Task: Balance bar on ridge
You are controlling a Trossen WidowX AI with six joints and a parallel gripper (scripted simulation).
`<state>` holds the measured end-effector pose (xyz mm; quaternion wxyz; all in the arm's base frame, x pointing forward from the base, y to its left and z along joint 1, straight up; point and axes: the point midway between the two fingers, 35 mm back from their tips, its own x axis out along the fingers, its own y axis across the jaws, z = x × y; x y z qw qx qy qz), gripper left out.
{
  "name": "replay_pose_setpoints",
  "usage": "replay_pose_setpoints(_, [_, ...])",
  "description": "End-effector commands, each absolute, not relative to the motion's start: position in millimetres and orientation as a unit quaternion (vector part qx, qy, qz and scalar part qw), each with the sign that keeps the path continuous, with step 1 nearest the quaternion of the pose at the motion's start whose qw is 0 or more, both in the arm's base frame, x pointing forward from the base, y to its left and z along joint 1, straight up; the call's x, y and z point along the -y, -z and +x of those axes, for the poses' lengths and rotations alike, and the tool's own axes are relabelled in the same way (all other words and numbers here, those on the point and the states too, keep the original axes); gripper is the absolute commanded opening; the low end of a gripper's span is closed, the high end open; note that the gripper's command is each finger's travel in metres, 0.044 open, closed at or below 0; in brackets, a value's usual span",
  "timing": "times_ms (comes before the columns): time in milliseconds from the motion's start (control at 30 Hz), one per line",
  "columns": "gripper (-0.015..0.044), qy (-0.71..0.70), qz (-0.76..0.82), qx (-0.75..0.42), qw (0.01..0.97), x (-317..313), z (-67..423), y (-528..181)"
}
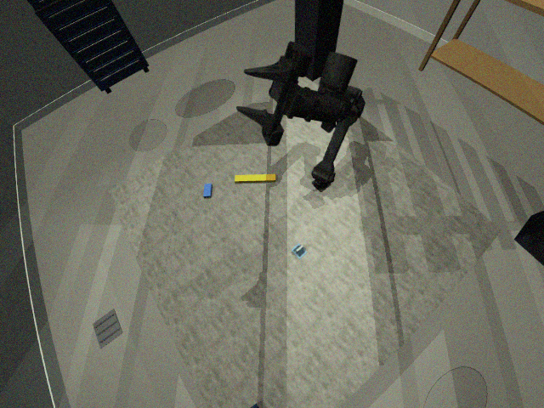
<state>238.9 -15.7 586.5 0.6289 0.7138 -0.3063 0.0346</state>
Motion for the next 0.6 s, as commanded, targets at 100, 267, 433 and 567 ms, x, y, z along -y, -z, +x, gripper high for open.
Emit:
replay_pose_setpoints(100, [0.0315,0.049,0.631,0.261,0.729,21,286,-551])
replay_pose_setpoints(267, [0.0315,0.099,0.581,0.228,0.775,32,311,-526])
replay_pose_setpoints(433, [0.0315,0.149,0.532,0.188,0.812,47,333,-499])
replay_pose_setpoints(567, [0.0315,0.19,0.495,0.152,0.834,62,346,-476])
